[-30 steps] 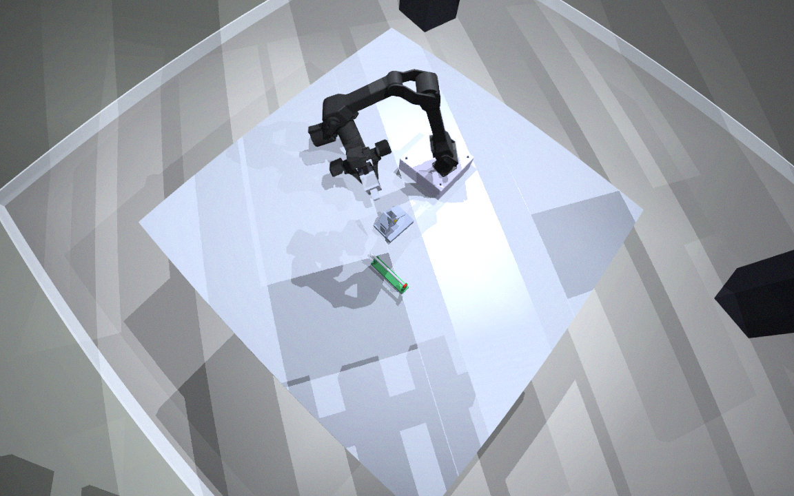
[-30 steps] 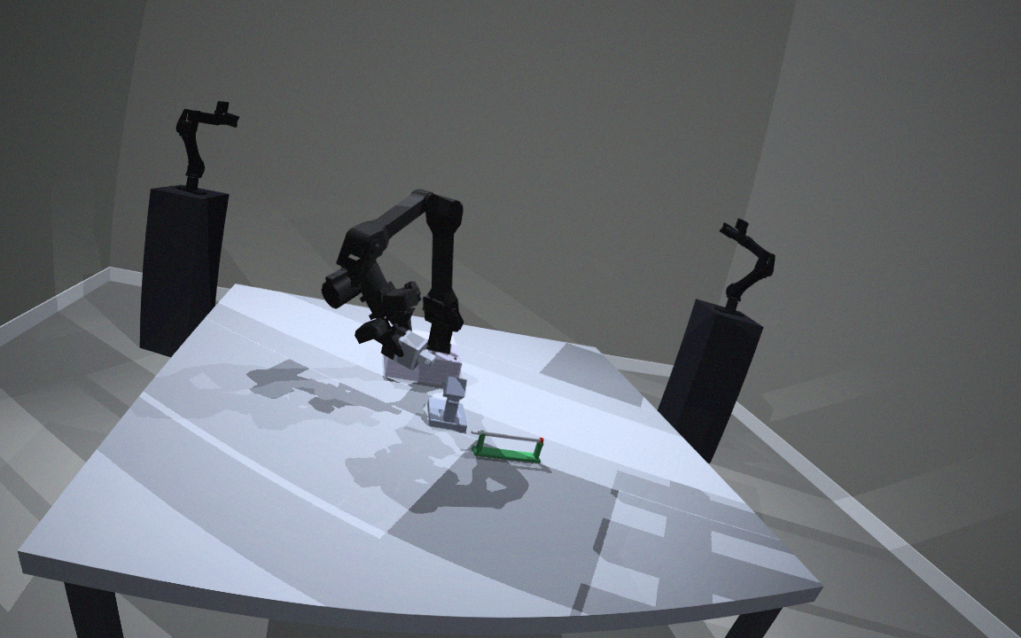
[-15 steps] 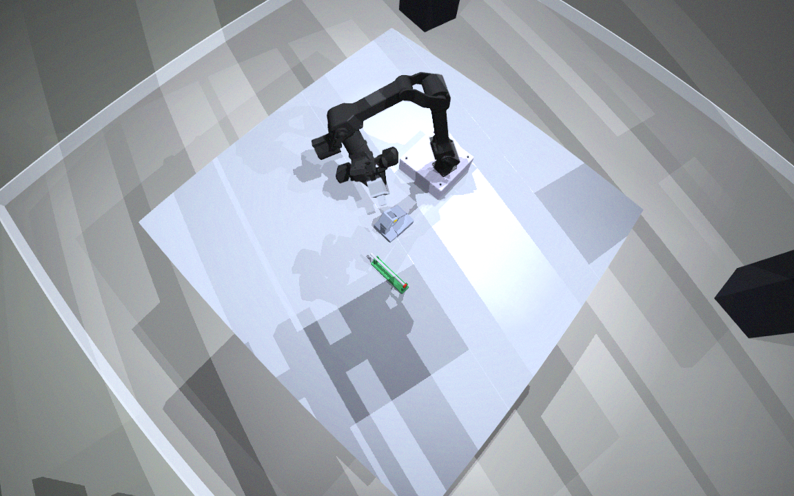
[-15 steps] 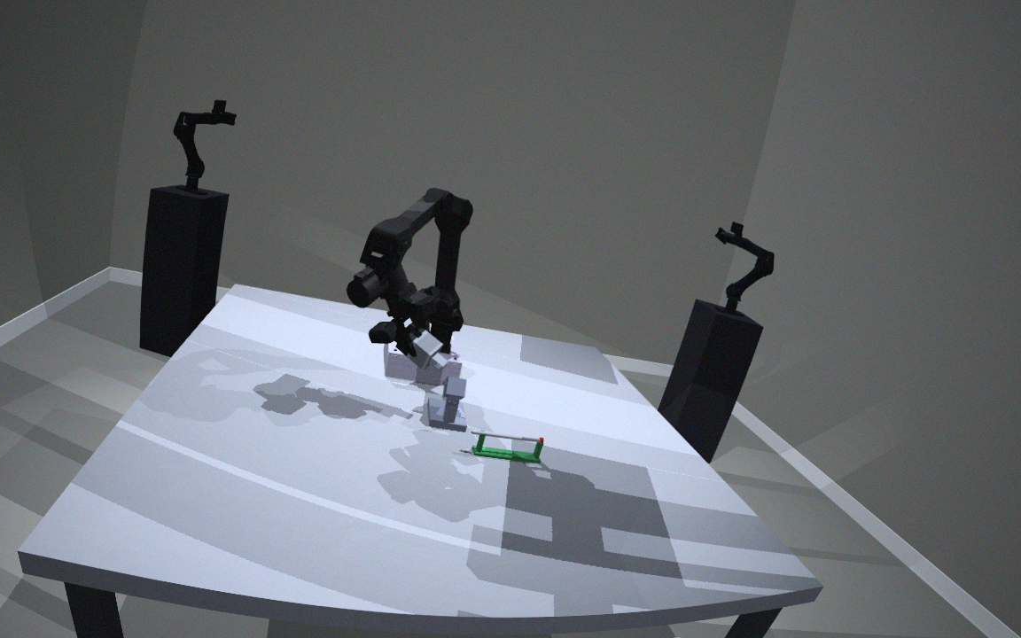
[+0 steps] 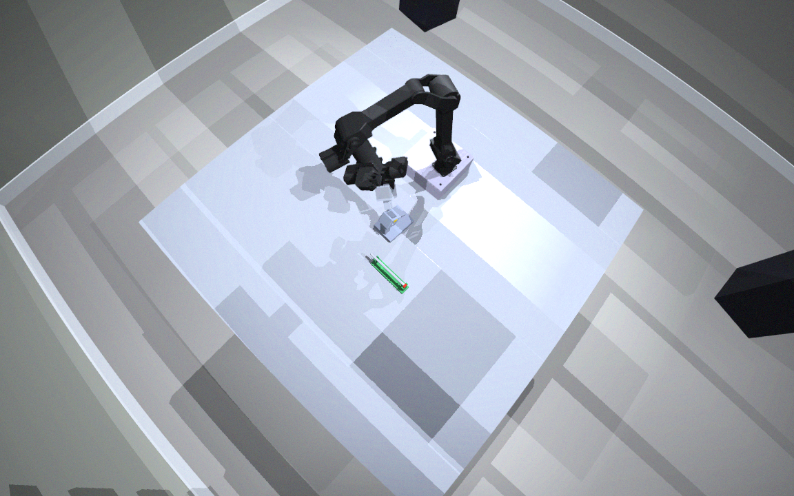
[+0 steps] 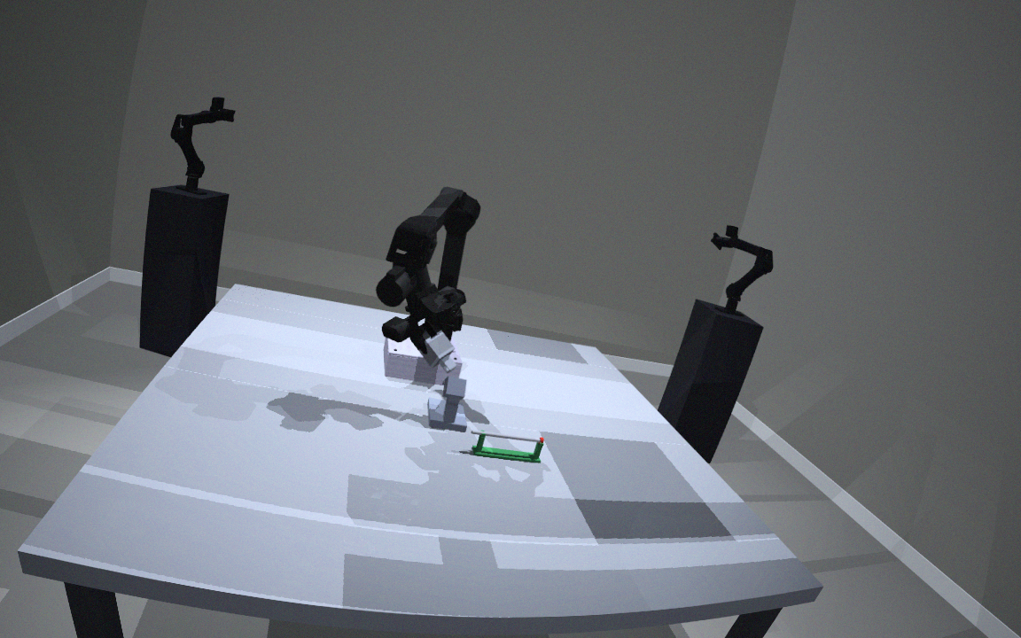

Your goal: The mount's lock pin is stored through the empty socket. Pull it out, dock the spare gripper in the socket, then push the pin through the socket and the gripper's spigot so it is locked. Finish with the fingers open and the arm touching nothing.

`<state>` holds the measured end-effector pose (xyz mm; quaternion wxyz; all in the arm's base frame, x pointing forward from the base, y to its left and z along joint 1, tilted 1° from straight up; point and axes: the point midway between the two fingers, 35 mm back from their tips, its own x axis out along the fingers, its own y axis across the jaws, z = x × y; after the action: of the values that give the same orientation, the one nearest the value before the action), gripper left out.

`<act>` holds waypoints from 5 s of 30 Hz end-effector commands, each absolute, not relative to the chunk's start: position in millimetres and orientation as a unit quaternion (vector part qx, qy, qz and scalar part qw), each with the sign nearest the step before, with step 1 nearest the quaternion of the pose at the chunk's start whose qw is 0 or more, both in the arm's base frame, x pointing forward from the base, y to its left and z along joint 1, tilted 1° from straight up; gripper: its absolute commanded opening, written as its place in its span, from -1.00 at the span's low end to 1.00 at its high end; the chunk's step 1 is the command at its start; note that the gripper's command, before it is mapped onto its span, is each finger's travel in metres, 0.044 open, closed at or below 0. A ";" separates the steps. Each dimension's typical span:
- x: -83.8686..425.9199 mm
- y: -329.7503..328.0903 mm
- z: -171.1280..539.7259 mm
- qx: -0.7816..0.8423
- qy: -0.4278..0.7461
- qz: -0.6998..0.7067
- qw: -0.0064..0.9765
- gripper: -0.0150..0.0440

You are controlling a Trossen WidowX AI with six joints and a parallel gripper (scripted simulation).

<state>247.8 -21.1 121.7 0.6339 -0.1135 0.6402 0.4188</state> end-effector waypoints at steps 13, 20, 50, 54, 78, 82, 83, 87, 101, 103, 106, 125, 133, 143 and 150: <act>235.6 4.6 132.2 -0.095 0.713 0.309 0.622 -0.49; 230.1 14.7 136.1 -0.089 0.736 0.254 0.621 -0.49; 207.3 47.2 153.0 -0.056 0.756 0.027 0.652 -0.49; 212.3 47.2 147.4 -0.053 0.753 0.029 0.655 -0.49; 230.4 49.4 120.7 -0.050 0.750 0.030 0.659 -0.49; 233.4 49.7 116.5 -0.050 0.749 0.030 0.659 -0.49; 234.2 49.7 115.4 -0.050 0.749 0.030 0.659 -0.49; 237.3 50.0 111.2 -0.050 0.749 0.031 0.660 -0.49; 248.1 51.0 96.5 -0.050 0.749 0.031 0.660 -0.49; 249.3 51.1 94.8 -0.050 0.749 0.031 0.660 -0.49; 249.4 51.1 94.6 -0.050 0.749 0.031 0.660 -0.49; 248.1 51.2 96.9 -0.049 0.748 0.031 0.661 0.22; 248.1 51.2 96.9 -0.049 0.748 0.031 0.661 0.93; 237.4 50.1 109.5 -0.050 0.751 0.031 0.658 1.00; 227.0 48.9 122.1 -0.052 0.753 0.032 0.655 1.00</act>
<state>230.8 49.2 116.3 0.6541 -0.0524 0.7539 0.0322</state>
